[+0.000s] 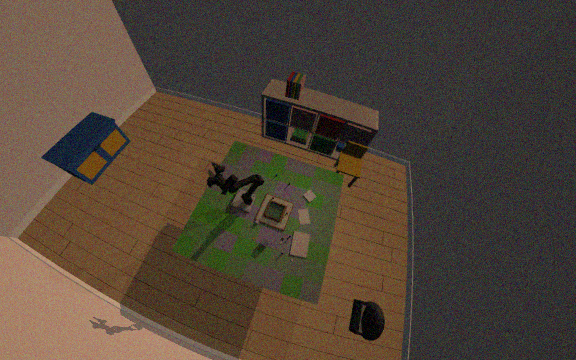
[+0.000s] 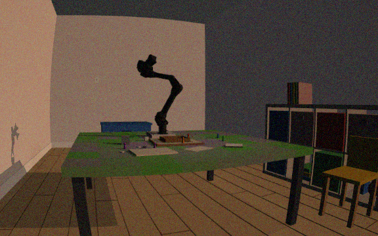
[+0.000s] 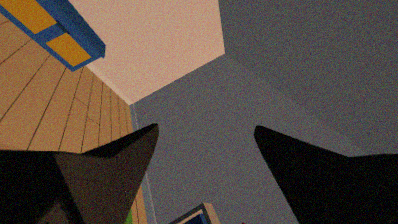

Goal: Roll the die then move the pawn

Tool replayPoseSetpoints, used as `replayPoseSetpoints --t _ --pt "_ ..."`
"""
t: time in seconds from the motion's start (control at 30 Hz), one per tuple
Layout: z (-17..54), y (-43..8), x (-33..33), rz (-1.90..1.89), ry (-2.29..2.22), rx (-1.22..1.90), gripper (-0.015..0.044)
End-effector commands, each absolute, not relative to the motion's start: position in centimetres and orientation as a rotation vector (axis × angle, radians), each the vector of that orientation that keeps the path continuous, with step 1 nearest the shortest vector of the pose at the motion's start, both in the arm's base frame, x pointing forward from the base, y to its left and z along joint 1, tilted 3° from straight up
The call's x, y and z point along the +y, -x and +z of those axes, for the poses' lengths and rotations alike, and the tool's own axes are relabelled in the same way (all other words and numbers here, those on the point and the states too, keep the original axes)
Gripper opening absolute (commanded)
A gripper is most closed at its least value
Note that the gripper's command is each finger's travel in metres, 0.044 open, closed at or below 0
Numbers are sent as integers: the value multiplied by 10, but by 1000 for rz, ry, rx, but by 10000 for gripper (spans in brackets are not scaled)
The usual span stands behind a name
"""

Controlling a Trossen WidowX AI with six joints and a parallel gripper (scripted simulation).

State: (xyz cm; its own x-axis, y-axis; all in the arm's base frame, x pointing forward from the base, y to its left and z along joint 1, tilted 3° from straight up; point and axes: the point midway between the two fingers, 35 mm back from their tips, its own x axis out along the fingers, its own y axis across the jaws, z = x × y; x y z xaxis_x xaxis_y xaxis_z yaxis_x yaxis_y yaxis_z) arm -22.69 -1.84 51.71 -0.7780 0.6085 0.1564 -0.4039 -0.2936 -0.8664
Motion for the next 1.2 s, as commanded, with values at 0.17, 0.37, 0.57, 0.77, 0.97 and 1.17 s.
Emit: replayPoseSetpoints --t 0.17,0.37,0.57,0.77,0.97,1.17 --pt "505 243 -78 2189 90 -1544 275" --pt "475 242 -163 2315 -167 -1839 275" --pt "435 216 -239 2420 -427 -2125 275" --pt "379 167 -304 2509 -690 -2447 275" --pt "311 99 -344 2544 -910 -2833 275" --pt "240 23 -349 2457 -1024 -3306 275"
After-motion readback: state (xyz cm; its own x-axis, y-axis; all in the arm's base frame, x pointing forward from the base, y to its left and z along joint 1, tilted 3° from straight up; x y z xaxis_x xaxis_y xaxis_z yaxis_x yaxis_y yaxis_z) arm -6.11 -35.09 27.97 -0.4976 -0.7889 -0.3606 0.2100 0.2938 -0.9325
